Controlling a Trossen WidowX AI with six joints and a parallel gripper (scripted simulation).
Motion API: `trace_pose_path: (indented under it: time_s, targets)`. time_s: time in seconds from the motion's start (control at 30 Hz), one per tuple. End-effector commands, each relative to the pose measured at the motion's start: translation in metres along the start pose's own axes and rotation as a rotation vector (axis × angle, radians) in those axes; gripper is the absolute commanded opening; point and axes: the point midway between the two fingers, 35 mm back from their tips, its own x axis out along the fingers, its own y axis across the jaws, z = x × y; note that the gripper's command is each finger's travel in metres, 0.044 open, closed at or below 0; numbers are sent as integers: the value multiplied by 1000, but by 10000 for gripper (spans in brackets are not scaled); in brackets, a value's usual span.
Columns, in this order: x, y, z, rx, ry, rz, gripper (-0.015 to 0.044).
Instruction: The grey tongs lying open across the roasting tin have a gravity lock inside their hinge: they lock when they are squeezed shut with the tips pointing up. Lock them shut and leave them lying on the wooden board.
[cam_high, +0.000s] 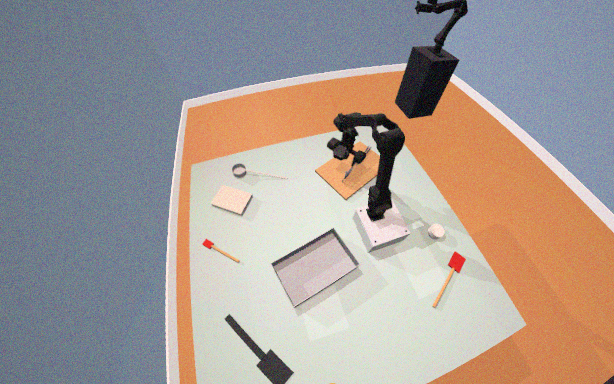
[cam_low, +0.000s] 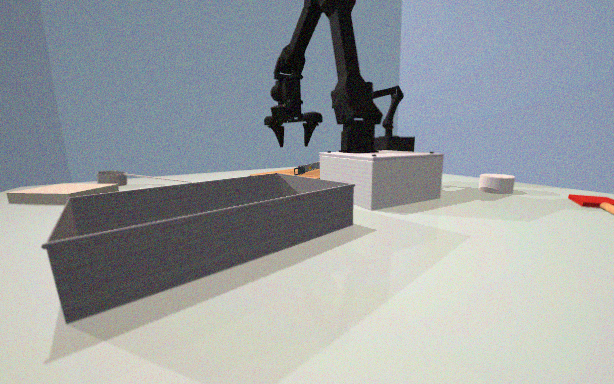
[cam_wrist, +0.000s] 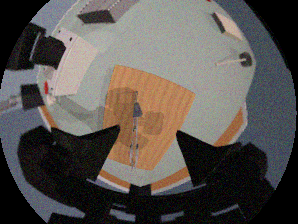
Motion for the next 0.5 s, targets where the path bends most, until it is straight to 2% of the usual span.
trace_pose_path:
  time_s: [0.0,0.1,0.3,0.47]
  targets:
    - [-42,-7,54,-3,3,-12,440]
    - [-56,-5,74,-4,2,-12,440]
    - [-62,-5,74,-6,2,-13,440]
    - [-100,-3,72,-23,3,-18,440]
